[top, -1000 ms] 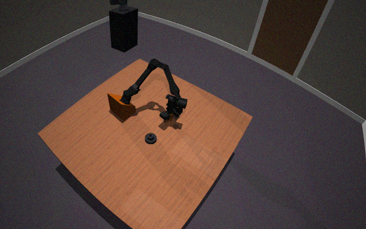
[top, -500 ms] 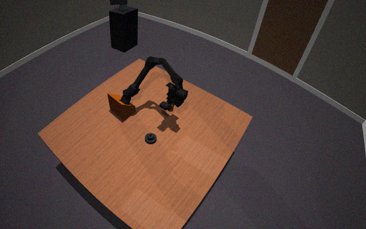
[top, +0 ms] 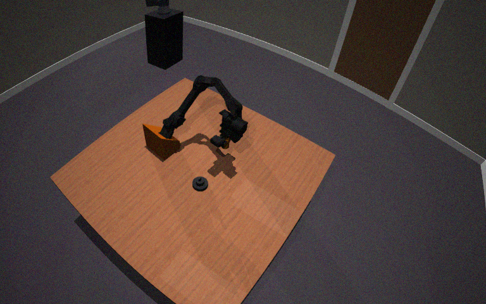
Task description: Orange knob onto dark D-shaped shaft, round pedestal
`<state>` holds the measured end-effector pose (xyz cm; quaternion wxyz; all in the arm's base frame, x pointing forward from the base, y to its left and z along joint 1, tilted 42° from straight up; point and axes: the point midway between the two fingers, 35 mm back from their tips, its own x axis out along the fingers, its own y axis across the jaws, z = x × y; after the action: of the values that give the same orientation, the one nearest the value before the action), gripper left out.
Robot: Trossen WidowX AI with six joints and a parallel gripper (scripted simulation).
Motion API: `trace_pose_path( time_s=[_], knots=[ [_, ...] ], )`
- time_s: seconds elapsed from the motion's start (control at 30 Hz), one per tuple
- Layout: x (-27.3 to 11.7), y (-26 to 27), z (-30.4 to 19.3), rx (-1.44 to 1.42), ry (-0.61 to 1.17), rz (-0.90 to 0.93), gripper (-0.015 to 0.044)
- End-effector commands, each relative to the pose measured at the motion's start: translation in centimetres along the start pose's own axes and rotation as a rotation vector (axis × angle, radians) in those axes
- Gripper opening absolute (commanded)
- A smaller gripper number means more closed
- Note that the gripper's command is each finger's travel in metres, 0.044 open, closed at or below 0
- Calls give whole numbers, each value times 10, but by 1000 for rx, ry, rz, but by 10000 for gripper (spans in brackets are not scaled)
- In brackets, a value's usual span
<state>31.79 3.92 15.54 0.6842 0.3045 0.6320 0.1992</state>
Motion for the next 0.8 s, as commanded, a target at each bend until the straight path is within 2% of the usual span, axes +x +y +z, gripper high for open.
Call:
trace_pose_path(
  time_s=[0.0,0.77],
  knots=[
    [3,-13,4,-3,0,-6,0],
    [19,-85,21,-2,0,-17,0]
  ],
)
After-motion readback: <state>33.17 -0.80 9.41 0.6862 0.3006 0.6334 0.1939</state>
